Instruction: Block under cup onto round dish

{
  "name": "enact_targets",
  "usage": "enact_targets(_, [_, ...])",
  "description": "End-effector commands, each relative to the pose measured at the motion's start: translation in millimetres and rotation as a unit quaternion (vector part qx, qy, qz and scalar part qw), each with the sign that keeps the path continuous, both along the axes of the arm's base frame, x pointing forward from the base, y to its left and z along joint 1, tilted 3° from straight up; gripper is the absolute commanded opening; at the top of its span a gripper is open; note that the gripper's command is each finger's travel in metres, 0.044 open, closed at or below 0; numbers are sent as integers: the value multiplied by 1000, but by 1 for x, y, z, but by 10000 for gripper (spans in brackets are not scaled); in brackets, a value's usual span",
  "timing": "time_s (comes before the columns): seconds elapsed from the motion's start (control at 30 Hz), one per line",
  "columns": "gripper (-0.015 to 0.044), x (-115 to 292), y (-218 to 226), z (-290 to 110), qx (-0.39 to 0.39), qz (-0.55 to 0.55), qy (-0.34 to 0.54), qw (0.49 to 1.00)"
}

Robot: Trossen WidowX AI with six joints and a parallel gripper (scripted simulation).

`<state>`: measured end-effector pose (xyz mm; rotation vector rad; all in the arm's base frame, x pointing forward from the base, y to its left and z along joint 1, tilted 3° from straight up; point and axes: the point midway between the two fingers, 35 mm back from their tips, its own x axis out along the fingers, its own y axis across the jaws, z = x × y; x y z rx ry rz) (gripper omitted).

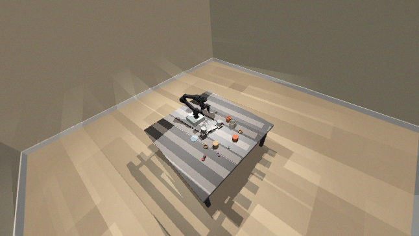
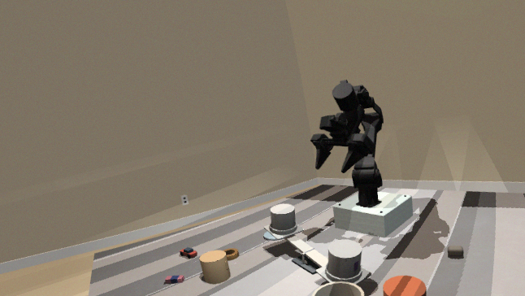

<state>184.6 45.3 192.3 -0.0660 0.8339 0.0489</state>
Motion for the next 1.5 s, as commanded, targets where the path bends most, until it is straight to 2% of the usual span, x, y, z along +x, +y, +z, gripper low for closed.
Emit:
enact_targets(0.0, [440, 8, 10, 1, -36, 51, 27, 998])
enact_targets(0.33, [440, 33, 36, -3, -116, 183, 90, 972])
enact_targets(0.67, [440, 60, 64, -17, -178, 320, 147, 919])
enact_targets(1.07, [440, 92, 98, -48, -222, 480, 200, 825])
enact_targets(1.47, [440, 118, 128, -92, -233, 620, 231, 713])
